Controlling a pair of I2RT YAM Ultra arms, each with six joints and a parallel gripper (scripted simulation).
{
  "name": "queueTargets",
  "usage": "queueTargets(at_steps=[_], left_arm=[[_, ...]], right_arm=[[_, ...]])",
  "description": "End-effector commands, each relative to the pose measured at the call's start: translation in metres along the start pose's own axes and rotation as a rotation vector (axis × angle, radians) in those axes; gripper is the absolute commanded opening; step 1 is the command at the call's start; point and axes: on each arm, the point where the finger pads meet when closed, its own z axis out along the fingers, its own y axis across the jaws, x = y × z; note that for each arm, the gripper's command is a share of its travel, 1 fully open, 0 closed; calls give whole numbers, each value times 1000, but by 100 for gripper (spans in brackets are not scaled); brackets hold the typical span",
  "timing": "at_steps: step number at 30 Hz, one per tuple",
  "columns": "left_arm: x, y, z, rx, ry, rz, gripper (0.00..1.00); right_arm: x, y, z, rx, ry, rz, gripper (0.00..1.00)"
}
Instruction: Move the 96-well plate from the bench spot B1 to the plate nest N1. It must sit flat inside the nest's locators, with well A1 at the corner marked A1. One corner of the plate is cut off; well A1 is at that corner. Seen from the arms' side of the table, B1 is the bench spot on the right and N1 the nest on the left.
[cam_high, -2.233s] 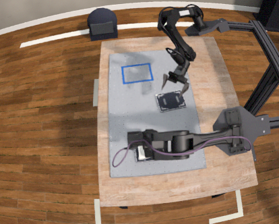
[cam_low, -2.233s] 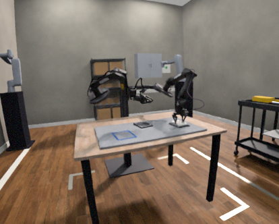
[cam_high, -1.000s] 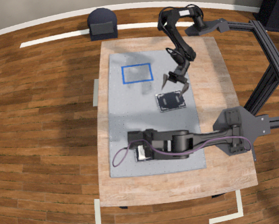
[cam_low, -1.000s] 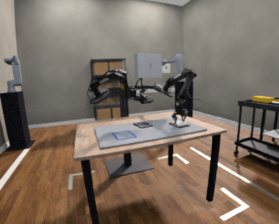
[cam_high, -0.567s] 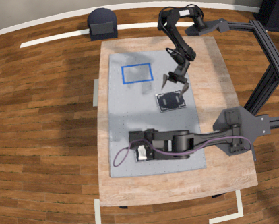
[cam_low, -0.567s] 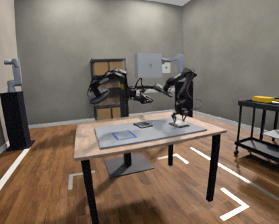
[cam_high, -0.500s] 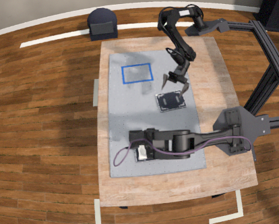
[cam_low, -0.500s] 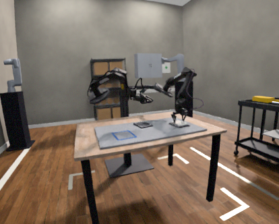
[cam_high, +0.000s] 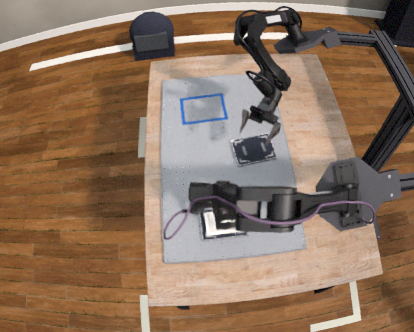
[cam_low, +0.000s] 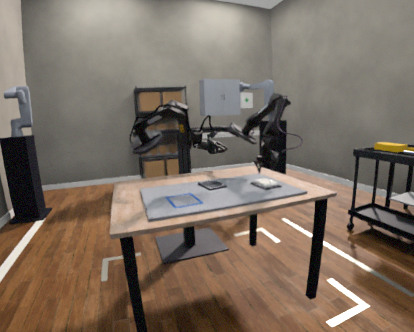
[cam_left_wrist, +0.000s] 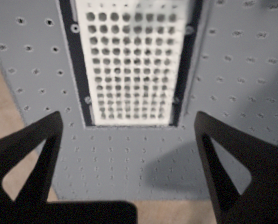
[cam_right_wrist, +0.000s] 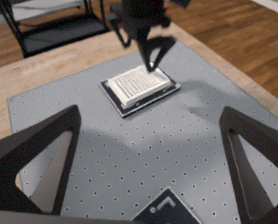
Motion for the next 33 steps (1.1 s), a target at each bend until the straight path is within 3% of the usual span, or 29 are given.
queueTargets(at_steps=[1, 10, 17, 22, 33], left_arm=[[-11, 0, -45, 0, -22, -22, 100], [-10, -1, -32, -2, -21, -15, 100], [-43, -3, -45, 13, -272, 2, 100], [-36, -2, -53, 28, -454, 59, 100], [-18, 6, -52, 17, -662, 139, 100]], right_arm=[[-16, -2, 4, 3, -35, -1, 100], [-16, -2, 4, 3, -35, -1, 100], [-16, -2, 4, 3, -35, -1, 100], [-16, -2, 4, 3, -35, -1, 100], [-16, -2, 4, 3, -35, -1, 100]])
